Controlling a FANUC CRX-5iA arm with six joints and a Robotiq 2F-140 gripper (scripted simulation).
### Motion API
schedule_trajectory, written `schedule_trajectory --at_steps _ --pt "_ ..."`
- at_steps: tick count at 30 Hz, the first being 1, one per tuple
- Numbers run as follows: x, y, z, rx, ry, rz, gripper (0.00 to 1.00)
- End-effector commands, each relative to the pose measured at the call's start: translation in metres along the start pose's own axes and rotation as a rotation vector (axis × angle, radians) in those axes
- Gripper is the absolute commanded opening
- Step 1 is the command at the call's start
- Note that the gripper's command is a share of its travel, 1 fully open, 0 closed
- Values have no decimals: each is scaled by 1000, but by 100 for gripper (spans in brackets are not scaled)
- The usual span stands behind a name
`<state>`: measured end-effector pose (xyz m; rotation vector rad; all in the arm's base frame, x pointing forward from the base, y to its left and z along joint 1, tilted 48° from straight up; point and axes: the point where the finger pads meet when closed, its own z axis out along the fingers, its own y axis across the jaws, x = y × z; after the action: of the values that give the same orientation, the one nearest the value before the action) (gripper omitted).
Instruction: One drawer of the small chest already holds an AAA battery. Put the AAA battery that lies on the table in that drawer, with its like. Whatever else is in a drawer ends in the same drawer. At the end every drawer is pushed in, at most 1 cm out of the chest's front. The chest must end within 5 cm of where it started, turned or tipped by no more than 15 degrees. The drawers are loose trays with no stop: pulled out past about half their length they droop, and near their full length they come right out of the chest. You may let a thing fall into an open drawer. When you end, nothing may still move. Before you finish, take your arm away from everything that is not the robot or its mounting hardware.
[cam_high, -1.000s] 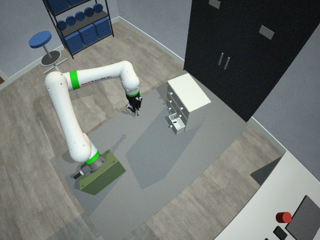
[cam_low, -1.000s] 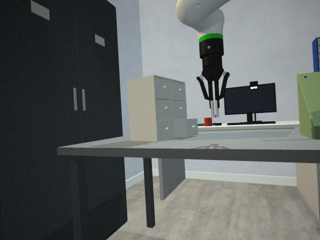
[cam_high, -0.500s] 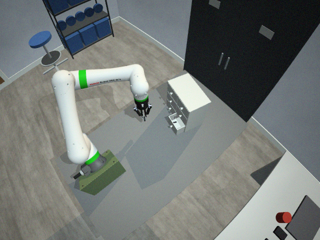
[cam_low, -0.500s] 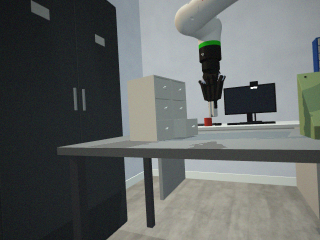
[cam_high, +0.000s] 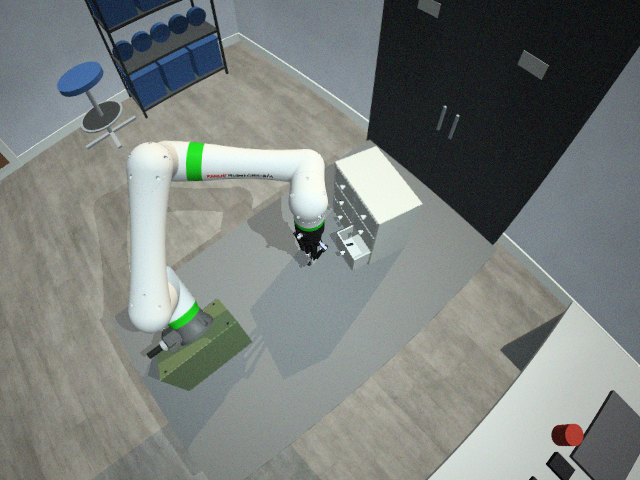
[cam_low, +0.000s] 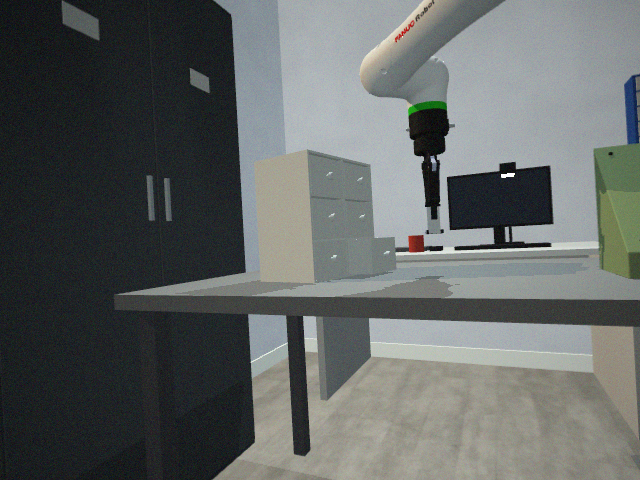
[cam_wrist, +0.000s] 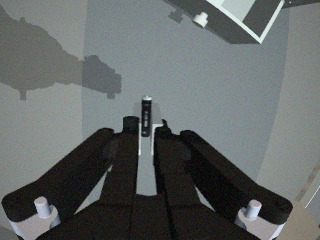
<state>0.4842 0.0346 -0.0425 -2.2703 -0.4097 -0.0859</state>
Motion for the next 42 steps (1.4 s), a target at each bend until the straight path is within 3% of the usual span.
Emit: schedule_trajectory --at_steps 1,3,4,6,18,28,32,35,37,40,42 --pt "-11 24 1 4 0 279 3" --pt "-11 24 1 4 0 279 3" --pt "-11 24 1 6 0 429 3" --pt "-11 24 1 8 0 502 3" --pt "-9 25 -24 7 0 503 3" --pt "-9 25 -26 3 19 503 3" --pt "-12 25 -25 -30 123 506 3" --pt "-15 24 -22 -73 283 505 3" --pt "-15 24 -22 -73 283 505 3" --pt "-20 22 -19 -138 518 501 3" --pt "-23 19 -17 -157 599 496 3"
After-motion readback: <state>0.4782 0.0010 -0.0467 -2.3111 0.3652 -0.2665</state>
